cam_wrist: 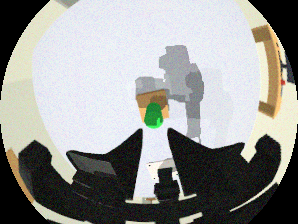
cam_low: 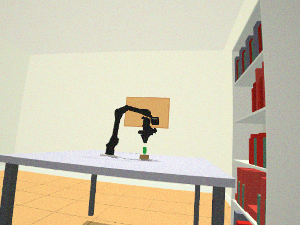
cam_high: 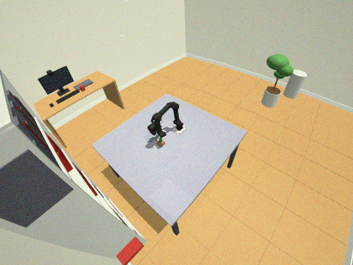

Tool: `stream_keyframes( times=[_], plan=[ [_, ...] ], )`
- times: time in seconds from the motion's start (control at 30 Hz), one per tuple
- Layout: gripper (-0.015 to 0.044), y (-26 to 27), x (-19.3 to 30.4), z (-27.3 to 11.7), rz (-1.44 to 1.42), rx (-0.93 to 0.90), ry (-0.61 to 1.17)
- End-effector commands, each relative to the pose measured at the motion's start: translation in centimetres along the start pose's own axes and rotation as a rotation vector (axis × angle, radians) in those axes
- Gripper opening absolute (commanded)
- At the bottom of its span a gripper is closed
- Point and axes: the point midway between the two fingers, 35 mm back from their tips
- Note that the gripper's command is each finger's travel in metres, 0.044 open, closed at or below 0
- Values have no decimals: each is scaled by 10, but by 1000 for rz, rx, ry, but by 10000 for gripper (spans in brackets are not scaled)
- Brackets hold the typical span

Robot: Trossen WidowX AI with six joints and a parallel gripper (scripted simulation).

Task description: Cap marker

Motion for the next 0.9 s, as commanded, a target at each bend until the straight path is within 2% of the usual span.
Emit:
stream_keyframes(
  times=[0.0,0.07,0.87],
  plan=[
    [46,0,1,2,-209,5,-1],
    [0,0,1,2,-209,5,-1],
    [0,0,1,20,-209,5,-1]
  ],
)
Point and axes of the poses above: the point midway between the two fingers, 35 mm back from their tips, its own z axis out along the fingers, its own y axis across the jaws, x = y × z, and after that the axes turned 11 degrees about -z, right-handed
